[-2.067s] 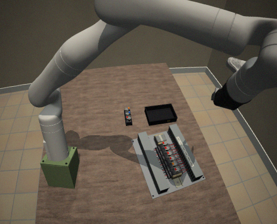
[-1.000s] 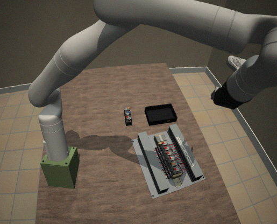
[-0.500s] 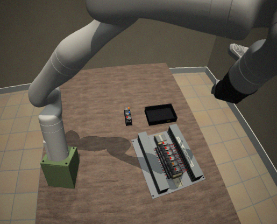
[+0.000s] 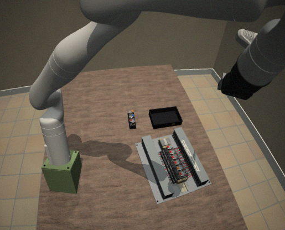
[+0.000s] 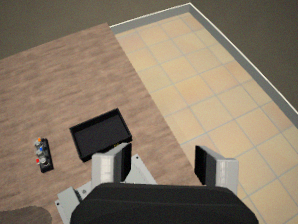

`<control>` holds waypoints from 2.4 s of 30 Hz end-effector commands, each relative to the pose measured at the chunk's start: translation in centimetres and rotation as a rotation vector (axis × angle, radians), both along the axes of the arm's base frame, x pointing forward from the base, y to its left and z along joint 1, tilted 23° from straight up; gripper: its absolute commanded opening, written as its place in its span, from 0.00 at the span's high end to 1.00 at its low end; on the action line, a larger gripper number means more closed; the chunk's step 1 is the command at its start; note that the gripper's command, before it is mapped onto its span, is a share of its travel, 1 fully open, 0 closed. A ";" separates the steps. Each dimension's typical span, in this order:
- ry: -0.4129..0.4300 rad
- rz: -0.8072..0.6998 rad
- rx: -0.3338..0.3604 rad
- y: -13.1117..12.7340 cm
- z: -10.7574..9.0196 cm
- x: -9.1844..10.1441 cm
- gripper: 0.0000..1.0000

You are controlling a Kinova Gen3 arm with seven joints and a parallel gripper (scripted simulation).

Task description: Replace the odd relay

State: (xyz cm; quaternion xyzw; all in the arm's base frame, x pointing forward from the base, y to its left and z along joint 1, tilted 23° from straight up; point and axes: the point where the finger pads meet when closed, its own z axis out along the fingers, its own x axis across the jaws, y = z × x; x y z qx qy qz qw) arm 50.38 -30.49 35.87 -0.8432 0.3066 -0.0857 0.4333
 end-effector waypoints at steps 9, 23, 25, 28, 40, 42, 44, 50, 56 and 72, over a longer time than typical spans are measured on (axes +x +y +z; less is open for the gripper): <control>-0.002 -0.005 0.003 -1.9 2.5 -2.2 0.00; -0.003 -0.006 -0.002 -3.9 5.3 -4.6 0.00; -0.003 -0.006 0.000 -4.3 5.8 -5.0 0.00; -0.003 -0.007 0.002 -4.9 6.5 -5.7 0.00; -0.022 -0.019 -0.002 -6.2 8.6 -7.1 0.00; -0.017 -0.016 0.000 -6.6 9.0 -7.6 0.00; -0.012 -0.013 0.001 -7.0 9.4 -8.0 0.00; -0.002 -0.008 0.004 -7.9 10.2 -9.0 0.00; -0.048 -0.059 -0.007 -8.3 10.8 -9.4 0.00; -0.079 -0.106 -0.016 -9.7 11.9 -10.7 0.00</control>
